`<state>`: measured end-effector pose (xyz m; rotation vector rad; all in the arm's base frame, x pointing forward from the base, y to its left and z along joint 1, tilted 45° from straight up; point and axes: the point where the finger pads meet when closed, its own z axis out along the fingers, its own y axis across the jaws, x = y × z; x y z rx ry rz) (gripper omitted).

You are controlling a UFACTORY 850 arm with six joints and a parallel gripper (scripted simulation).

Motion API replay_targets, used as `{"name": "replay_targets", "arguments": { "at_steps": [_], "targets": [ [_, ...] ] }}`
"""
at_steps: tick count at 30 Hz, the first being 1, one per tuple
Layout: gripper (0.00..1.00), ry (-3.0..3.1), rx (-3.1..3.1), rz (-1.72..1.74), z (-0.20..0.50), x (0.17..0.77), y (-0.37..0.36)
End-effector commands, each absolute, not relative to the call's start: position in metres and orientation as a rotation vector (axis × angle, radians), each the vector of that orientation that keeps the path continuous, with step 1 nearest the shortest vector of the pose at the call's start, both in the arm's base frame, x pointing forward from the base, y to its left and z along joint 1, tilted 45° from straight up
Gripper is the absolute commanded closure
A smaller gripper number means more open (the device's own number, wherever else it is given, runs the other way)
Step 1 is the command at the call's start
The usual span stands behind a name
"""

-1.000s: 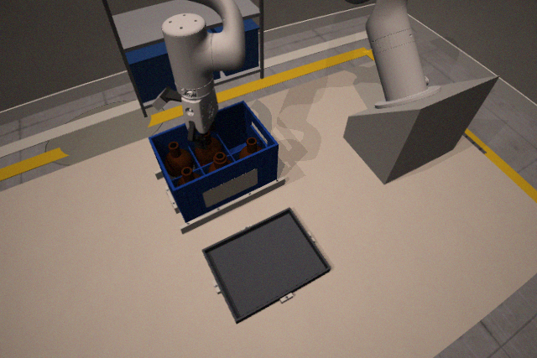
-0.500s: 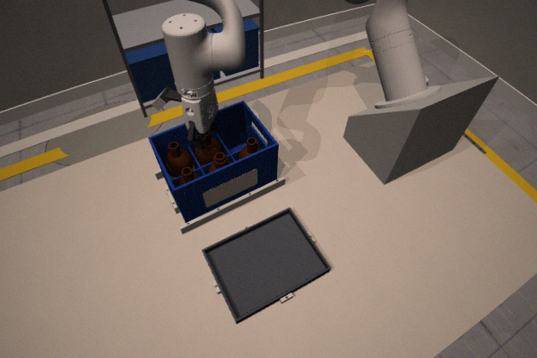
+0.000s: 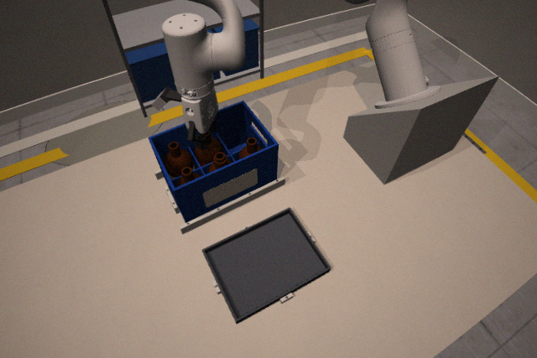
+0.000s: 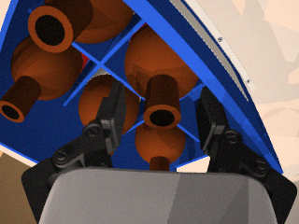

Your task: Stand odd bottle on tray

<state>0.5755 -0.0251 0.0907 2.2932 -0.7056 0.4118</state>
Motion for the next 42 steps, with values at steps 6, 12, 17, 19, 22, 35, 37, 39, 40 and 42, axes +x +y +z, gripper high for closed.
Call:
{"name": "replay_targets", "arguments": {
  "at_steps": [6,12,17,19,22,35,37,39,40,42],
  "targets": [
    [0.35,-0.706,2.294,0.414,0.096,0.576,-0.02],
    [0.35,-0.706,2.294,0.414,0.101,0.575,-0.014],
    [0.35,-0.706,2.294,0.414,0.112,0.573,-0.004],
    [0.35,-0.706,2.294,0.414,0.117,0.573,0.001],
    [0.35,-0.706,2.294,0.414,0.124,0.572,0.008],
    [0.35,-0.706,2.294,0.414,0.147,0.569,0.03],
    [0.35,-0.706,2.294,0.414,0.149,0.569,0.032],
    [0.35,-0.706,2.294,0.414,0.15,0.568,0.034],
    [0.35,-0.706,2.294,0.414,0.151,0.568,0.034],
    [0.35,-0.706,2.294,0.414,0.151,0.568,0.035]
  ]
}}
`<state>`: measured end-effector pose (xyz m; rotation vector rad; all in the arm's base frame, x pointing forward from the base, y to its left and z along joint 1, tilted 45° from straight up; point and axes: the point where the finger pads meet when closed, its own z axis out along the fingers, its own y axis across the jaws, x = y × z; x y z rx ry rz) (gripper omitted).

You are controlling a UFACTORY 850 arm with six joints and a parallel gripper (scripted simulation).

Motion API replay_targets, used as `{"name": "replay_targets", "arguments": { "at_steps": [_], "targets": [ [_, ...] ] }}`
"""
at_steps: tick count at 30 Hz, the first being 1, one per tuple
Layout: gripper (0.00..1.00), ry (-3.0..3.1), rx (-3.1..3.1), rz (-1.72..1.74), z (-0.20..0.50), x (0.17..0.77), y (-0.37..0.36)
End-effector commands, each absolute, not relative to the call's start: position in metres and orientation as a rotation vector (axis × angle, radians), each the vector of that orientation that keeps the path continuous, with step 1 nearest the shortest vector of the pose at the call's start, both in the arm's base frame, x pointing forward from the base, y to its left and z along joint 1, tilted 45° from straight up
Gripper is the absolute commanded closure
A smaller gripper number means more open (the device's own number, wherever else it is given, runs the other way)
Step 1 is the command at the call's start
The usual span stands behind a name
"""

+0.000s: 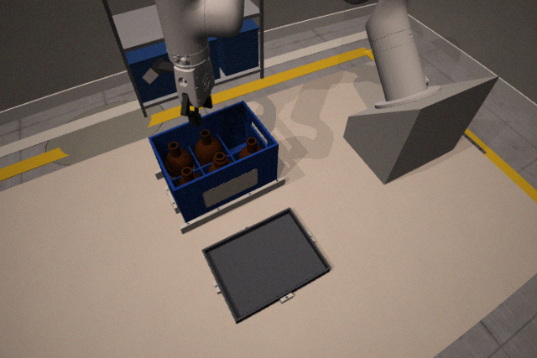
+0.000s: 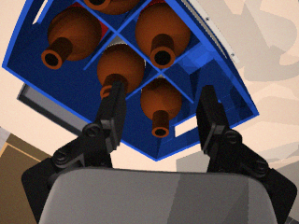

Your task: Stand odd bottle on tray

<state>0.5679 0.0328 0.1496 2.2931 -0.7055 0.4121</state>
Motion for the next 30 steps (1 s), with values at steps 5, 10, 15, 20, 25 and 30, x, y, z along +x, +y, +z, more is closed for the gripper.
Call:
{"name": "replay_targets", "arguments": {
  "at_steps": [5,10,15,20,25,30],
  "targets": [
    [0.35,-0.706,2.294,0.414,0.1517,0.5682,0.0349],
    [1.0,-0.706,2.294,0.414,0.1517,0.5682,0.0349],
    [1.0,-0.706,2.294,0.414,0.1517,0.5682,0.0349],
    [1.0,-0.706,2.294,0.414,0.1517,0.5682,0.0349],
    [1.0,-0.706,2.294,0.414,0.1517,0.5682,0.0349],
    [1.0,-0.706,2.294,0.414,0.1517,0.5682,0.0349]
  ]
}}
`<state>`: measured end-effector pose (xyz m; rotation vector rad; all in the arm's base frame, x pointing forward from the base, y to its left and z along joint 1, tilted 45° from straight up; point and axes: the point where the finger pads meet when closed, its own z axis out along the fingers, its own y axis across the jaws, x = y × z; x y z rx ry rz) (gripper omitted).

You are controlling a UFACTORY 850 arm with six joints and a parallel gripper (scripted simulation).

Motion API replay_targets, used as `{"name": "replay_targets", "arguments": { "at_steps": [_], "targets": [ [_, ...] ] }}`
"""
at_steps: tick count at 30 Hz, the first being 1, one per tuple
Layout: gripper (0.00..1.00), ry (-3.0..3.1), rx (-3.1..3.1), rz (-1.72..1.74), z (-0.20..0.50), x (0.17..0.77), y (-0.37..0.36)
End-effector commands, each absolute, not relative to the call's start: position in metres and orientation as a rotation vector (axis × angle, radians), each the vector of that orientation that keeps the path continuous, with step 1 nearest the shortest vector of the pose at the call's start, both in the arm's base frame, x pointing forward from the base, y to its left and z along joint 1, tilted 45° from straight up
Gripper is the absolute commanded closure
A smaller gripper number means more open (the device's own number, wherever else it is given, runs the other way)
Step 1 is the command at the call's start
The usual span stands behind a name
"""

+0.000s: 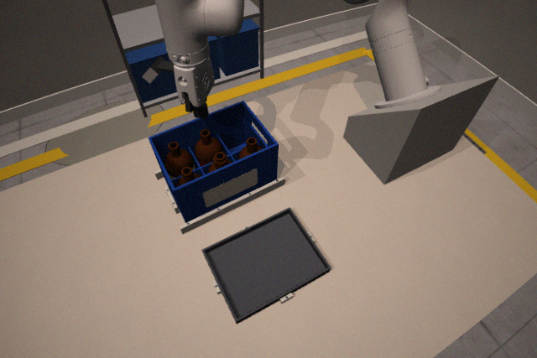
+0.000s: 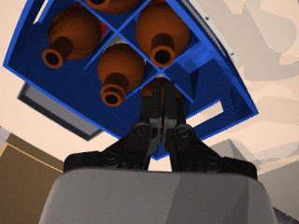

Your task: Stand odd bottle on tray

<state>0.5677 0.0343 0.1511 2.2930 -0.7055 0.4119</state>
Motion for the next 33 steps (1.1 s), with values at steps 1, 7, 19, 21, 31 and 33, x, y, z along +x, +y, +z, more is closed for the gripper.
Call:
{"name": "replay_targets", "arguments": {
  "at_steps": [1,7,19,21,31,33],
  "targets": [
    [1.0,-0.706,2.294,0.414,0.152,0.568,0.035],
    [1.0,-0.706,2.294,0.414,0.152,0.568,0.035],
    [1.0,-0.706,2.294,0.414,0.09,0.554,0.096],
    [1.0,-0.706,2.294,0.414,0.09,0.554,0.096],
    [0.35,-0.706,2.294,0.414,0.09,0.554,0.096],
    [0.35,-0.706,2.294,0.414,0.09,0.554,0.096]
  ]
}}
